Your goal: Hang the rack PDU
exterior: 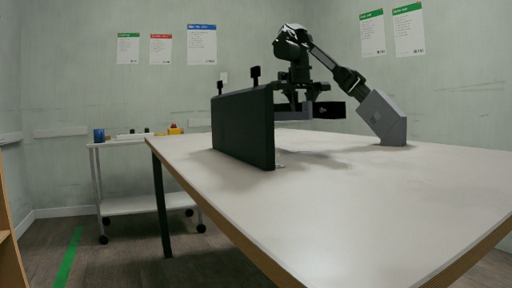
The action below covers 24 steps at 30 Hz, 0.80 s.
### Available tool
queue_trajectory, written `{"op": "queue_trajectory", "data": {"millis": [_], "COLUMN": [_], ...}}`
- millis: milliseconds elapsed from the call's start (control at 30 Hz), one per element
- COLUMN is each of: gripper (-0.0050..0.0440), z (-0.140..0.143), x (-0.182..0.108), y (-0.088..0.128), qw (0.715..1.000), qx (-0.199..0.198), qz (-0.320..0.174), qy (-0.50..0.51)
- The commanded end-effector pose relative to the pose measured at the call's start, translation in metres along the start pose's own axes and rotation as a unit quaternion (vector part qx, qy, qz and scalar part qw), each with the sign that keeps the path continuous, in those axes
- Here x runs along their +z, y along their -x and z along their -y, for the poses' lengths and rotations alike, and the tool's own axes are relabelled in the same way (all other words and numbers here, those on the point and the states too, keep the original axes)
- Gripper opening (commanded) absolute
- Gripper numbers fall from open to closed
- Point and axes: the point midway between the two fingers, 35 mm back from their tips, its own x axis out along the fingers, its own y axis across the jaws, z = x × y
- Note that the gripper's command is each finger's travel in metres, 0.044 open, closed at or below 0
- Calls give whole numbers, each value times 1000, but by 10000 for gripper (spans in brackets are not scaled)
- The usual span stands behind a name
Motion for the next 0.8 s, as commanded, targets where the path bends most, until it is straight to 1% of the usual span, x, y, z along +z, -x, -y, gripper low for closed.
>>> {"op": "queue_trajectory", "data": {"millis": [0, 467, 600, 767], "gripper": [-50, -50, -50, -50], "z": [-13, -34, -35, -29], "x": [1, 1, 3, 3], "y": [7, 7, 9, 5], "qw": [1000, 1000, 1000, 1000], "qx": [12, 13, 15, 8], "qz": [-3, -4, -5, -4], "qy": [-6, -6, -9, -8]}}
